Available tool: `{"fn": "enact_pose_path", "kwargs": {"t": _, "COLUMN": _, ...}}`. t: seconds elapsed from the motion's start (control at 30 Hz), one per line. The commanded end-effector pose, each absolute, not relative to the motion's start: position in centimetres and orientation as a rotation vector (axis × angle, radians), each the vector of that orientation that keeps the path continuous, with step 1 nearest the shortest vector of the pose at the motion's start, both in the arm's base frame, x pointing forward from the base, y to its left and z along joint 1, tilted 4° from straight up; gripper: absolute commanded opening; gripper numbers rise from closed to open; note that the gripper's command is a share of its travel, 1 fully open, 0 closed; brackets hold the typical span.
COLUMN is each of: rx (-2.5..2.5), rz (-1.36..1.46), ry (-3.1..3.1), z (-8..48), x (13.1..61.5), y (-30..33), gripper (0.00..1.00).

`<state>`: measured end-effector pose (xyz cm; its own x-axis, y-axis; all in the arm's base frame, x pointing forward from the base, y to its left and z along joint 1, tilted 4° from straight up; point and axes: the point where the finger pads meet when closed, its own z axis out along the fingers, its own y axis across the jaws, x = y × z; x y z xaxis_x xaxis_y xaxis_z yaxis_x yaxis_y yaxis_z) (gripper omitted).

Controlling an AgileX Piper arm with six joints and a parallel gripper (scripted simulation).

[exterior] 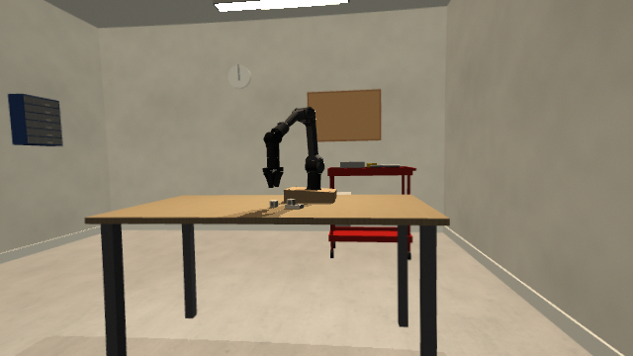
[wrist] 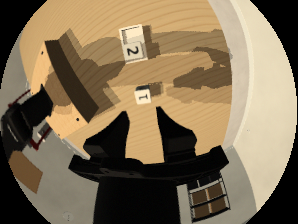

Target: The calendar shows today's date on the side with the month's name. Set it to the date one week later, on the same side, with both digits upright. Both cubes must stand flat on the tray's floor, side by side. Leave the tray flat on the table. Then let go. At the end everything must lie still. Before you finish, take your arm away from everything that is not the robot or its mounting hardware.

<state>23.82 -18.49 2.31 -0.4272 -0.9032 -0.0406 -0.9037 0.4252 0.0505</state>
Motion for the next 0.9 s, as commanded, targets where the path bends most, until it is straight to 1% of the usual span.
{"fn": "enact_pose_path", "kwargs": {"t": 0.0, "rx": -1.676, "rz": 0.106, "ry": 2.647, "z": 2.2, "x": 23.8, "y": -18.5, "gripper": 0.59}}
{"fn": "enact_pose_path", "kwargs": {"t": 0.87, "rx": -1.686, "rz": 0.109, "ry": 2.64, "z": 1.2, "x": 23.7, "y": -18.4, "gripper": 0.59}}
